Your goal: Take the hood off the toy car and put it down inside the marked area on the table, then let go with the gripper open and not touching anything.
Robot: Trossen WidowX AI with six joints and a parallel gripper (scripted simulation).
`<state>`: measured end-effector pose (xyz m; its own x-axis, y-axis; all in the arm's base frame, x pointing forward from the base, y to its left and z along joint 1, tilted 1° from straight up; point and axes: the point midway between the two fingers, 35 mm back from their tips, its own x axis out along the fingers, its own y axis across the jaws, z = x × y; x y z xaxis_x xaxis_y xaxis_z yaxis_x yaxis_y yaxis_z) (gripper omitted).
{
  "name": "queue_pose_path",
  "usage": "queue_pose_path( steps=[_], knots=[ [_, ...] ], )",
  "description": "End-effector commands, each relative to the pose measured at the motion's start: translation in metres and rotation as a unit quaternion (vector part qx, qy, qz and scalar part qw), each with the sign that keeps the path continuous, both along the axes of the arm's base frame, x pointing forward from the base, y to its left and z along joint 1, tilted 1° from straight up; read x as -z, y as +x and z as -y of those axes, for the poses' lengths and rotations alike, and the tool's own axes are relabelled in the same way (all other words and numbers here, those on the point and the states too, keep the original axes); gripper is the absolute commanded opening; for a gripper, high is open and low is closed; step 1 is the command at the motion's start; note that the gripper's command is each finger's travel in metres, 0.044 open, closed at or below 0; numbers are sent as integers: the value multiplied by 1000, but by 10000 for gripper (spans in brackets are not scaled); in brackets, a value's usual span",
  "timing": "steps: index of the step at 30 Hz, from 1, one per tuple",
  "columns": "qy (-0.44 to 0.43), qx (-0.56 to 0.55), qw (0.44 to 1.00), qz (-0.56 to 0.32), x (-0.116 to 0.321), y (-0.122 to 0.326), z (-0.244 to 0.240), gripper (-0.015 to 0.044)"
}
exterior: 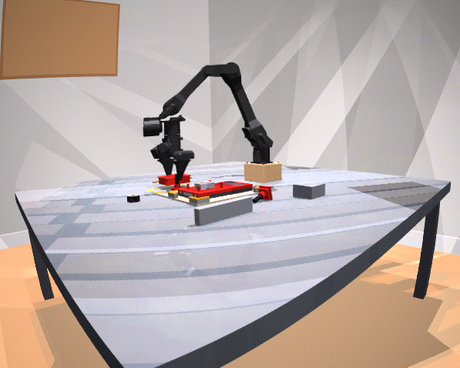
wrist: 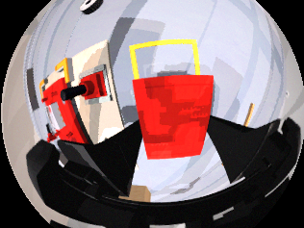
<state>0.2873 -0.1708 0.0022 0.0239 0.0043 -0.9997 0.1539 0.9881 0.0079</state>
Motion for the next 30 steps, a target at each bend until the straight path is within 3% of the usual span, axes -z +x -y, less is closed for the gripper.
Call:
queue_pose_path(
  steps=[1, 30],
  knots=[
    [-1, -1, 1000, -1, 3, 0, 0, 0],
    [-1, -1, 1000, -1, 17, 0, 0, 0]
  ],
)
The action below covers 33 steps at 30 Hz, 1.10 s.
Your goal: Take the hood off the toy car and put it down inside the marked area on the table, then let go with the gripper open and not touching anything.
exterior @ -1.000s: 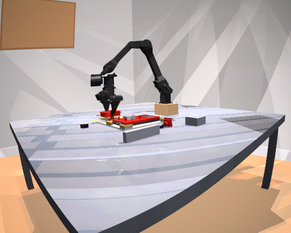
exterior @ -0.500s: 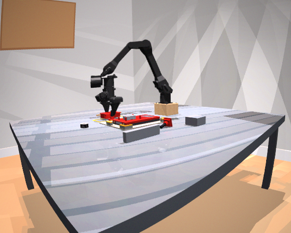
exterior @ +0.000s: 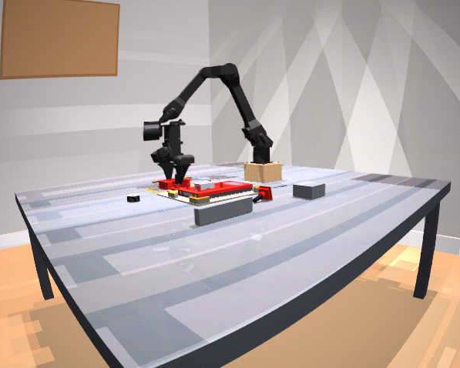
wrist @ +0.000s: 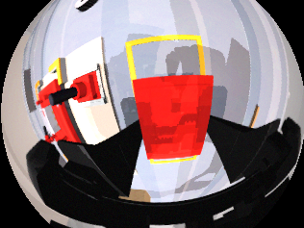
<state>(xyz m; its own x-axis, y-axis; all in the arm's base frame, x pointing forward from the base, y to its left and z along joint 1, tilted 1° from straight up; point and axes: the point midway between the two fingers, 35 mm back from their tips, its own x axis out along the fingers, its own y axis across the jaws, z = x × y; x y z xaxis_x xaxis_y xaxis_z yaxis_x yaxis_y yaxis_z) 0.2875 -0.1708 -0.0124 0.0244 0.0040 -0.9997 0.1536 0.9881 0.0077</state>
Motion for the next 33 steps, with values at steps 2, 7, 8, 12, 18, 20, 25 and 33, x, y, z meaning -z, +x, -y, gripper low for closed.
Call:
queue_pose_path(
  steps=[2, 7, 8, 12, 18, 20, 25, 33],
  knots=[
    [0, 0, 1000, 0, 0, 0, 0, 26],
    [0, 0, 1000, 0, 0, 0, 0, 157],
    [0, 0, 1000, 0, 0, 0, 0, 184],
    [0, 0, 1000, 0, 0, 0, 0, 289],
    [0, 0, 1000, 0, -1, 0, 0, 440],
    [0, 0, 1000, 0, -9, 1, 1, 440],
    [-2, 0, 1000, -2, -51, 1, 1, 440],
    [-3, 0, 1000, -3, -72, -1, 0, 440]
  ],
)
